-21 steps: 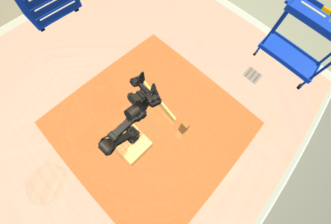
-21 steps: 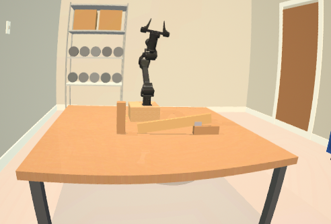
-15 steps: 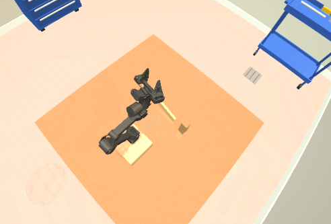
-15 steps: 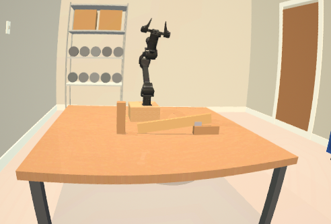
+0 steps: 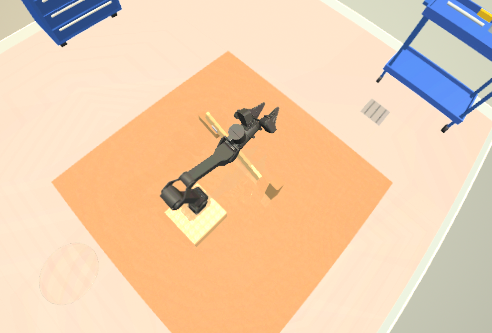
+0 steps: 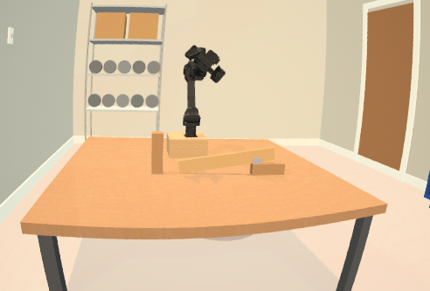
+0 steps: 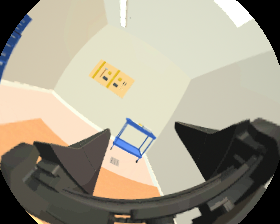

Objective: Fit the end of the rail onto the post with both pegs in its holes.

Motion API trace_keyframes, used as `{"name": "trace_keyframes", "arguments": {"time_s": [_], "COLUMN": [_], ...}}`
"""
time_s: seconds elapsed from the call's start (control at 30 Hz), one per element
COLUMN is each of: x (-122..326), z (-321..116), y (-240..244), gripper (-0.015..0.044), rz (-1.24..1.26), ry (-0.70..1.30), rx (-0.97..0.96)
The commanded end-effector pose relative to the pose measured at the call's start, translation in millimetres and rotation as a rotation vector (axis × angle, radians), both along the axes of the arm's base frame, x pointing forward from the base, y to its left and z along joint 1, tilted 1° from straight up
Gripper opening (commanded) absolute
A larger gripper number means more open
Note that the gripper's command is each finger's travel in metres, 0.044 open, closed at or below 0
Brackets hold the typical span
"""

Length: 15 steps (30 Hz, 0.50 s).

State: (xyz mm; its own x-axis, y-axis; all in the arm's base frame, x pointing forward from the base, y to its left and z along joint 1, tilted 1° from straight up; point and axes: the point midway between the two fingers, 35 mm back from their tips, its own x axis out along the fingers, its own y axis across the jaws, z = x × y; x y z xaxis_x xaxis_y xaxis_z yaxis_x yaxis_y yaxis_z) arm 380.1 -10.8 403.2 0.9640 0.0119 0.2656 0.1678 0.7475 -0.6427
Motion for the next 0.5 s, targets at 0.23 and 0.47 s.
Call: {"name": "trace_keyframes", "arguments": {"time_s": [0.23,0.47], "x": [51,27], "z": [-169,-280], "y": [-25,-37], "gripper": [0.044,0.044], "rz": [-0.045,0.087], "ry": [0.689,1.174], "rx": [-0.302,-0.509]}}
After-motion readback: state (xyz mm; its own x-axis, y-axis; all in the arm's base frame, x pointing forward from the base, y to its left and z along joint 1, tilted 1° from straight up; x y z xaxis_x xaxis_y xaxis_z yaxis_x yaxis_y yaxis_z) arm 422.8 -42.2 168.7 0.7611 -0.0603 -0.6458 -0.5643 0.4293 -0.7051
